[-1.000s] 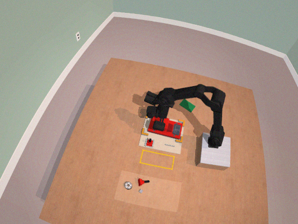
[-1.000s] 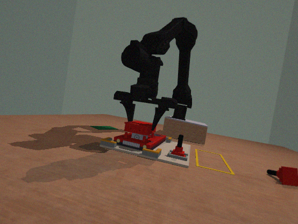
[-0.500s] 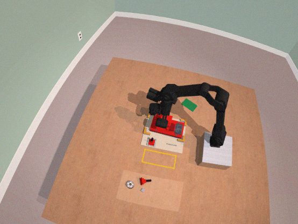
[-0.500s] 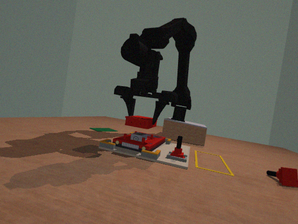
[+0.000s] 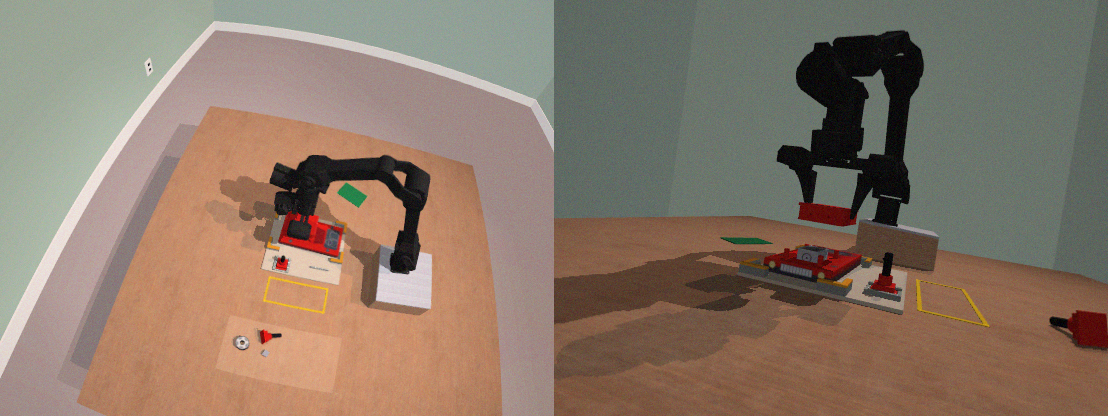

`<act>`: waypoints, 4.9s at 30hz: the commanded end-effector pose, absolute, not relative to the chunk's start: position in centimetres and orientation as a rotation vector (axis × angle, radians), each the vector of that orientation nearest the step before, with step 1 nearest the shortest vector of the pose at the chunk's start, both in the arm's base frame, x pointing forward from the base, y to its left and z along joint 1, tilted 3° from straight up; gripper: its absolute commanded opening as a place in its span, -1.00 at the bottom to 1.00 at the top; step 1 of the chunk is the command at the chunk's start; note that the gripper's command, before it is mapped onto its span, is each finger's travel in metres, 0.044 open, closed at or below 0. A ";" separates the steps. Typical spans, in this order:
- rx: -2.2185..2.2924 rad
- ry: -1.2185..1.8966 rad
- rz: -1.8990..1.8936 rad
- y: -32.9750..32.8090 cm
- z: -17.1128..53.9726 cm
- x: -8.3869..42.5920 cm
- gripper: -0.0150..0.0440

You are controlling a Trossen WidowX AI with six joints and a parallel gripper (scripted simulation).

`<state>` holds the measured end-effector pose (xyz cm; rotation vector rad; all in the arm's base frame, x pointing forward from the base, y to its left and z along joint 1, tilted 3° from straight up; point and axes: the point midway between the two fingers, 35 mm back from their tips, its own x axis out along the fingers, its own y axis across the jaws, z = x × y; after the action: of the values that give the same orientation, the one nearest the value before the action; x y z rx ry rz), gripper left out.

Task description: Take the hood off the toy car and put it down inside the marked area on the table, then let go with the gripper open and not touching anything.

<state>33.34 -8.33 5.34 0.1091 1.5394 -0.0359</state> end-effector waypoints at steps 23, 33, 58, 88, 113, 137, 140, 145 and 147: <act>0.106 1.539 -0.015 5.3 6.5 33.0 -0.49; 0.122 1.536 -0.030 10.1 7.0 31.5 -0.49; 0.126 1.535 -0.033 11.4 5.7 31.2 -0.49; 0.126 1.535 -0.033 11.6 3.0 31.4 -0.49; 0.126 1.535 -0.033 11.7 0.7 31.3 -0.49; 0.126 1.535 -0.033 11.7 -0.6 31.2 -0.49; 0.126 1.535 -0.033 11.7 -0.7 31.2 -0.49; 0.126 1.535 -0.033 11.7 -0.9 31.2 -0.49; 0.126 1.535 -0.033 11.7 -1.0 31.3 -0.49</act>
<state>31.29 11.78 -0.63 0.1260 1.5320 -0.0269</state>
